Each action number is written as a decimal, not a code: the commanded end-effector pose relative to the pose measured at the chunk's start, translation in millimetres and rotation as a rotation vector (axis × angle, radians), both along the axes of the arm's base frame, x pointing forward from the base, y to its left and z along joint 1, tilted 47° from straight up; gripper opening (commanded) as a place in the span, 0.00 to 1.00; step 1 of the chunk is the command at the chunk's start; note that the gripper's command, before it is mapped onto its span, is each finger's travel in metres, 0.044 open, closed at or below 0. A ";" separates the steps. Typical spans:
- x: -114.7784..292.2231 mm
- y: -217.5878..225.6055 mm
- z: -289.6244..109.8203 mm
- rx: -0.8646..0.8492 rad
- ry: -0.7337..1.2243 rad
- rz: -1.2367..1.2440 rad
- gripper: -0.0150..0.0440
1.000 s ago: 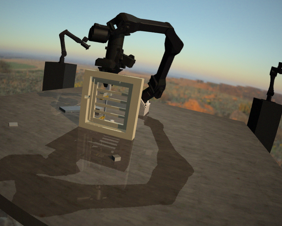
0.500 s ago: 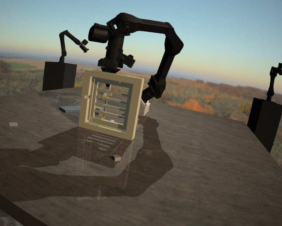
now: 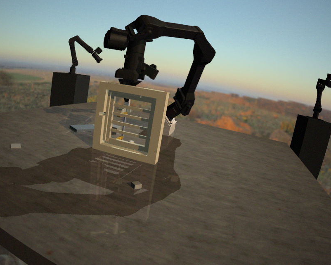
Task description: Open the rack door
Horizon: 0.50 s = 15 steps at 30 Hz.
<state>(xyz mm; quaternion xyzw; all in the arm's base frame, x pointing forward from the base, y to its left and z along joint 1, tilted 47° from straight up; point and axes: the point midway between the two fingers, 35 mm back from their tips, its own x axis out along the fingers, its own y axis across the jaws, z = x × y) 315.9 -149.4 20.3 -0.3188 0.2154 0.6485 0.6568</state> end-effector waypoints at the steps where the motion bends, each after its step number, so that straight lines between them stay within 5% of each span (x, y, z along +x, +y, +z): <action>1: -1.0 0.4 0.7 0.003 0.023 -0.023 0.27; 15: -11.5 5.4 4.9 0.023 0.242 -0.235 0.27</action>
